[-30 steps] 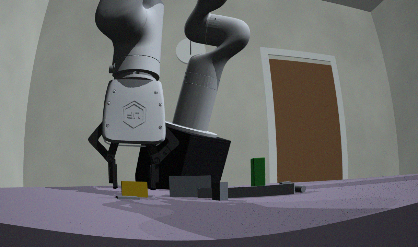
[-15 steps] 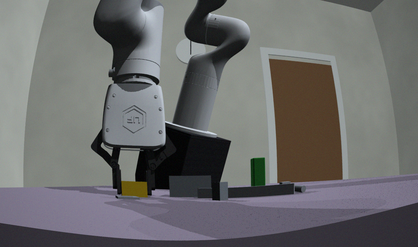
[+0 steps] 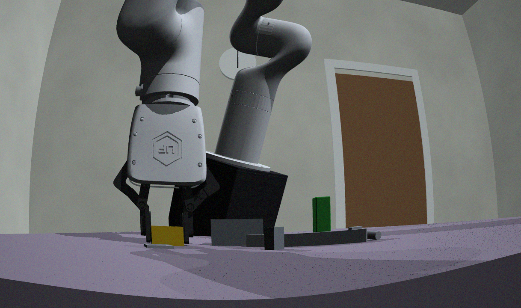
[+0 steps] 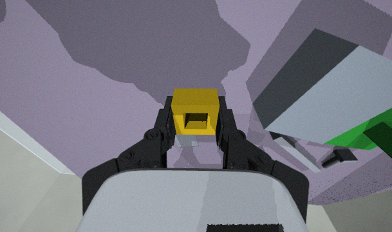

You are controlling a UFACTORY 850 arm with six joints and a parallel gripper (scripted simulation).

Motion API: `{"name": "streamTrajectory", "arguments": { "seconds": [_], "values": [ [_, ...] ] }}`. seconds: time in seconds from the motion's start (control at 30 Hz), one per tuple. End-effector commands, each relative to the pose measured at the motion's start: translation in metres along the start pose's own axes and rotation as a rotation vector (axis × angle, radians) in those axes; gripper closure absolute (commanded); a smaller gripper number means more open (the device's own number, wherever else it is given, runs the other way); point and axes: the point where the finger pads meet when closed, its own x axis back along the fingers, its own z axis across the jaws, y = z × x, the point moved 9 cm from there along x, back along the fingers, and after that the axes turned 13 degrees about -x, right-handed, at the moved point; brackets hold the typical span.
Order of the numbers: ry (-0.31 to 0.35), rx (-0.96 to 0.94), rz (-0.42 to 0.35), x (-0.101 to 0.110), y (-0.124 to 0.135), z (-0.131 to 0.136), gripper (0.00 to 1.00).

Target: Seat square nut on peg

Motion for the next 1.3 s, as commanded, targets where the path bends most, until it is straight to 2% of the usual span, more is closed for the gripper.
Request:
{"name": "streamTrajectory", "arguments": {
  "seconds": [0.0, 0.17, 0.43, 0.73, 1.07, 1.2, 1.27],
  "values": [
    [0.0, 0.0, -0.001, 0.0, 0.001, 0.0, 1.0],
    [0.0, 0.0, -0.001, 0.002, 0.001, 0.0, 1.0],
    [0.0, 0.0, -0.002, 0.017, 0.0, 0.0, 1.0],
    [0.0, 0.0, -0.003, 0.046, -0.002, 0.0, 1.0],
    [0.0, 0.0, -0.003, 0.049, -0.003, 0.001, 1.0],
    [-0.001, 0.0, -0.004, 0.068, -0.006, 0.001, 1.0],
    [-0.001, 0.0, -0.004, 0.069, -0.006, 0.001, 1.0]
  ]
}}
